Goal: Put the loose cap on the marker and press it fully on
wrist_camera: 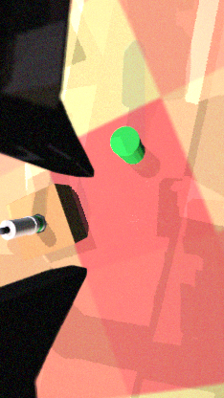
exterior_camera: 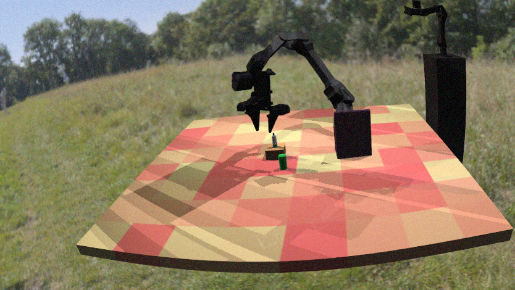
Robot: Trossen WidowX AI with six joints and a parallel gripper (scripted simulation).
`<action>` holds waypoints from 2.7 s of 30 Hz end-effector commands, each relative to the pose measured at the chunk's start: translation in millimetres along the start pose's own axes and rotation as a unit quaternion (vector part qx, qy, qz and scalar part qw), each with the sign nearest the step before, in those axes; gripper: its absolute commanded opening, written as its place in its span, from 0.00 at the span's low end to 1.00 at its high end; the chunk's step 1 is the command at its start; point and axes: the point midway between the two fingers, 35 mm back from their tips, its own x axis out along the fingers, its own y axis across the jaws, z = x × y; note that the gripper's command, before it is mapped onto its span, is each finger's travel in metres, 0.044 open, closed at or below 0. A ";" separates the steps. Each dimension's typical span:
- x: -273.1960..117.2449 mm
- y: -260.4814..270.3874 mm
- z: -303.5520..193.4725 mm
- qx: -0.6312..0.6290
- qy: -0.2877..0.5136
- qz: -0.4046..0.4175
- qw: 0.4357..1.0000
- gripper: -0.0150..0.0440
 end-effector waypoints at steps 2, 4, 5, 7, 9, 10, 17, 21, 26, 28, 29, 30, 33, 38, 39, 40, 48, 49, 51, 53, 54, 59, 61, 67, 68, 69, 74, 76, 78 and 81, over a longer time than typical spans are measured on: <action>12.1 63.7 3.2 -0.186 0.040 0.039 0.981 0.66; 12.1 63.9 3.2 -0.187 0.040 0.039 0.981 0.66; 12.1 63.9 3.2 -0.187 0.040 0.039 0.981 0.66; 12.1 63.4 2.7 -0.187 0.040 0.039 0.981 0.66; 12.1 63.4 2.7 -0.187 0.040 0.039 0.981 0.66; 12.1 63.4 2.7 -0.187 0.040 0.039 0.981 0.66; 47.1 65.4 -0.9 -0.187 0.041 0.038 0.981 0.66; 48.3 65.5 -0.9 -0.187 0.041 0.038 0.981 0.66; 62.2 66.9 -1.0 -0.187 0.041 0.038 0.981 0.66; 62.2 66.9 -1.0 -0.187 0.041 0.038 0.981 0.66; 62.4 66.9 -1.0 -0.187 0.041 0.038 0.981 0.66; 63.2 67.0 -1.0 -0.187 0.041 0.038 0.981 0.66; 67.9 67.0 -1.1 -0.187 0.041 0.038 0.981 0.66; 76.1 67.3 -1.4 -0.187 0.041 0.038 0.981 0.66; 77.7 67.3 -1.5 -0.187 0.041 0.038 0.981 0.66; 79.3 67.4 -1.6 -0.187 0.041 0.038 0.981 0.66; 92.2 68.1 -2.7 -0.187 0.041 0.038 0.981 0.66; 93.7 68.2 -2.9 -0.187 0.041 0.038 0.981 0.66; 96.9 68.4 -3.3 -0.187 0.041 0.038 0.981 0.66; 100.0 68.7 -3.7 -0.187 0.042 0.038 0.981 0.66; 101.6 68.8 -3.9 -0.187 0.042 0.038 0.981 0.66; 109.4 69.6 -5.1 -0.187 0.042 0.038 0.981 0.66; 112.5 69.9 -5.6 -0.187 0.042 0.038 0.981 0.66; 114.6 70.4 -5.8 -0.187 0.042 0.038 0.981 0.57; 114.6 70.4 -5.8 -0.187 0.042 0.038 0.981 0.53; 114.6 70.4 -5.8 -0.187 0.042 0.038 0.981 0.52; 114.6 70.4 -5.8 -0.187 0.042 0.038 0.981 0.46; 114.7 69.8 -5.6 -0.187 0.042 0.038 0.981 0.44; 114.7 69.8 -5.6 -0.187 0.042 0.038 0.981 0.42; 110.5 69.3 -4.6 -0.187 0.042 0.038 0.981 0.28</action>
